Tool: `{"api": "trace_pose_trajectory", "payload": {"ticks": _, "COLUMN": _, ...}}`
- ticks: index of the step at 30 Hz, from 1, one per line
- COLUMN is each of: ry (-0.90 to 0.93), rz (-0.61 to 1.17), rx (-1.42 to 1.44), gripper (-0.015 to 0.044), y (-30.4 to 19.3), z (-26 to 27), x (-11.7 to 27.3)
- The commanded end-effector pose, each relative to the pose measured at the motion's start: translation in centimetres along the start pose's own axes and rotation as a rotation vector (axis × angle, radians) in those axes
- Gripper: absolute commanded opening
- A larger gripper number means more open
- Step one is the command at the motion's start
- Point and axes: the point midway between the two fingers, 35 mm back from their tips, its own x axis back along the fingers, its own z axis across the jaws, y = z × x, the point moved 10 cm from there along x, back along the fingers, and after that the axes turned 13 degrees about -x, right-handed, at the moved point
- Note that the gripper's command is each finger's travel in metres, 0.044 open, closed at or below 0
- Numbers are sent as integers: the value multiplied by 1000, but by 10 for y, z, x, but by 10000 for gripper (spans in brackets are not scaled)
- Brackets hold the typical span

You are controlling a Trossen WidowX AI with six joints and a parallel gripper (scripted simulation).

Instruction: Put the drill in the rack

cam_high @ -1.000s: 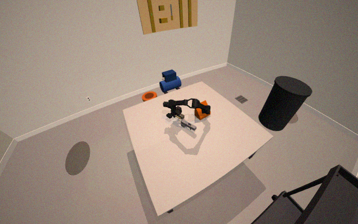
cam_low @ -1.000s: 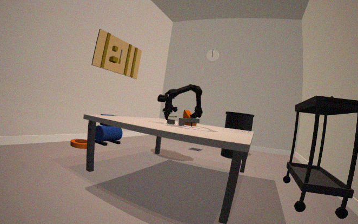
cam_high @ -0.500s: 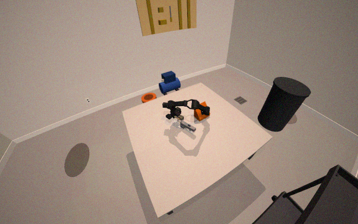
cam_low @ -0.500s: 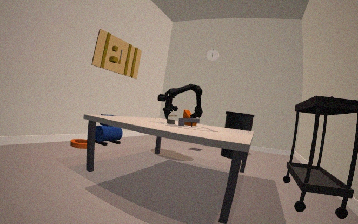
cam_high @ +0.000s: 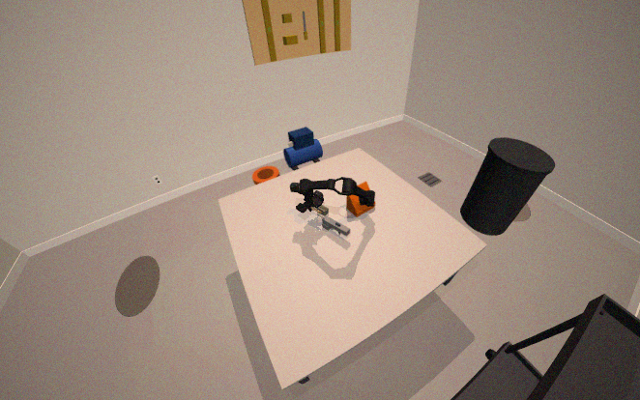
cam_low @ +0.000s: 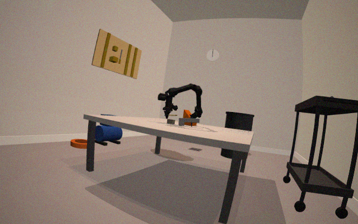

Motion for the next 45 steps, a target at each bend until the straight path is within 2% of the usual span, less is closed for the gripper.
{"api": "trace_pose_trajectory", "payload": {"ticks": 1, "ry": -1, "rz": 5, "rx": 7, "gripper": 0, "y": 0, "z": -2, "x": 3}}
{"api": "trace_pose_trajectory", "payload": {"ticks": 45, "ry": 1, "rz": 9, "rx": 5, "gripper": 0, "y": -31, "z": 52, "x": 15}}
